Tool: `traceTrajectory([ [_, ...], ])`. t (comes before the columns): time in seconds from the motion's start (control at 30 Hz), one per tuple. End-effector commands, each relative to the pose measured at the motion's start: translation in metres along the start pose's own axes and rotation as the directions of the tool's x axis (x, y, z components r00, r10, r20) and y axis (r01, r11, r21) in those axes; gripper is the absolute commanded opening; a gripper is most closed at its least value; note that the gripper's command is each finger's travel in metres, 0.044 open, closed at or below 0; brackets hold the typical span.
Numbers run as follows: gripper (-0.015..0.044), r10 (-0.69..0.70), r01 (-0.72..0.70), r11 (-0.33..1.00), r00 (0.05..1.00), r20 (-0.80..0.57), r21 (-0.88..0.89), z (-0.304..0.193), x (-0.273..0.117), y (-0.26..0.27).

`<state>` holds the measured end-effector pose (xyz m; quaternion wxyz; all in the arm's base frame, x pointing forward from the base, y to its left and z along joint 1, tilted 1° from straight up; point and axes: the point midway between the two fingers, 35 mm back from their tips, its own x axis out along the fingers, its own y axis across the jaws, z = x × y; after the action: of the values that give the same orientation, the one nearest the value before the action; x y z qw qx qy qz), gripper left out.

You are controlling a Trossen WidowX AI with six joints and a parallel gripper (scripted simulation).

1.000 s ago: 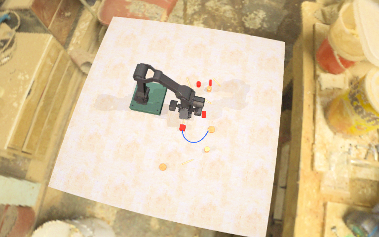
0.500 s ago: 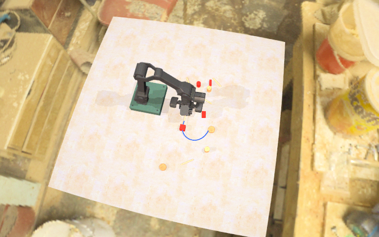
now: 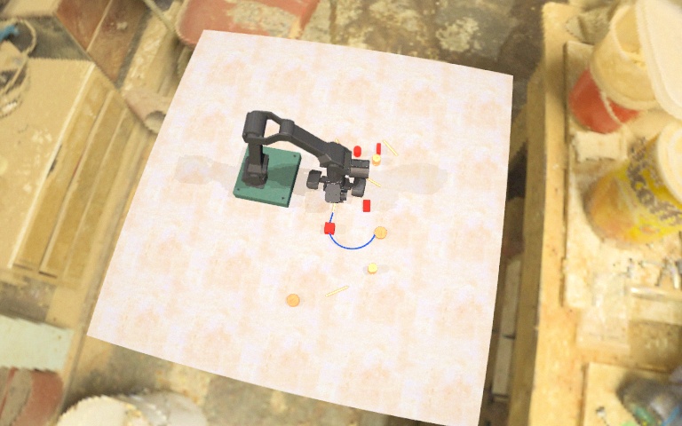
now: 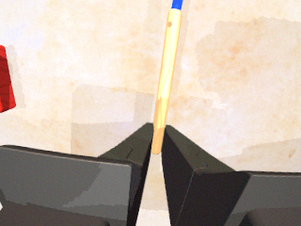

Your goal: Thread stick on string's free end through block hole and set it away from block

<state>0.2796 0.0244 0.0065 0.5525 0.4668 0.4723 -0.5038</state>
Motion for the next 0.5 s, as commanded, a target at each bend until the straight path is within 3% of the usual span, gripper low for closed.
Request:
traceTrajectory([
  [0.0, 0.0000, -0.002, 0.002, 1.000, 1.000, 0.004, 0.004, -0.003, 0.005, -0.001],
  [0.03, 0.0000, -0.002, 0.002, 1.000, 1.000, 0.004, 0.004, -0.003, 0.005, -0.001],
  [0.3, 0.0210, -0.001, 0.001, 1.000, 1.000, 0.000, 0.000, 0.000, -0.008, 0.001],
  [0.47, 0.0210, -0.002, 0.002, 1.000, 1.000, 0.000, 0.001, 0.007, -0.075, 0.000],
])
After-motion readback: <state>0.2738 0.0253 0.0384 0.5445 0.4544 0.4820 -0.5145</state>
